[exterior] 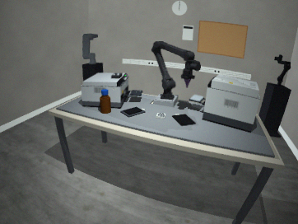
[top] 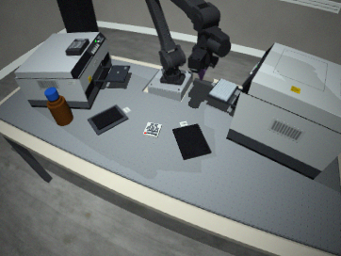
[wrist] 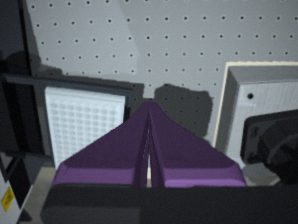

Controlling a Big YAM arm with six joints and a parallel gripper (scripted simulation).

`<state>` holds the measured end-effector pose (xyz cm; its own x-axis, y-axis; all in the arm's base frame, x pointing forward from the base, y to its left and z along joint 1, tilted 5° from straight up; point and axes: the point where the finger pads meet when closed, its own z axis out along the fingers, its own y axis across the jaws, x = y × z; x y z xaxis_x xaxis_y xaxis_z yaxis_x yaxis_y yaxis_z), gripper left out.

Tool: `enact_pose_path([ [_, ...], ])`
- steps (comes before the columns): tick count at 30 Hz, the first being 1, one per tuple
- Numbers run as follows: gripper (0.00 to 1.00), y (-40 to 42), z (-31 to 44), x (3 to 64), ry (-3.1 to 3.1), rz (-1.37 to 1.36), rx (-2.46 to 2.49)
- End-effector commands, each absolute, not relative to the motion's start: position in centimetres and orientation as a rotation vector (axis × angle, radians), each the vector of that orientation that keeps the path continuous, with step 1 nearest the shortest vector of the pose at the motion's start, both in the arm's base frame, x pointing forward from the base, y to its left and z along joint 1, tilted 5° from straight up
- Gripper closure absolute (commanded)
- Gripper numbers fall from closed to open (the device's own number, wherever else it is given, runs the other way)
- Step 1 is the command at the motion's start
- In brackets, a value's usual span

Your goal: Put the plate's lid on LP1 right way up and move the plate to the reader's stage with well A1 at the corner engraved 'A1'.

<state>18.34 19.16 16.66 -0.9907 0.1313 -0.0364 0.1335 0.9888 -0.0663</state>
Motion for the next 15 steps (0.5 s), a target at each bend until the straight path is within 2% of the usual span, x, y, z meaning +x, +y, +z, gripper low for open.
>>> enact_pose_path([
  [1, 1.0, 16.8, 16.9, 18.9, 3.11, -0.132, 0.161],
  [15, 1.0, 13.0, 17.1, 20.5, 3.119, -0.133, 0.131],
])
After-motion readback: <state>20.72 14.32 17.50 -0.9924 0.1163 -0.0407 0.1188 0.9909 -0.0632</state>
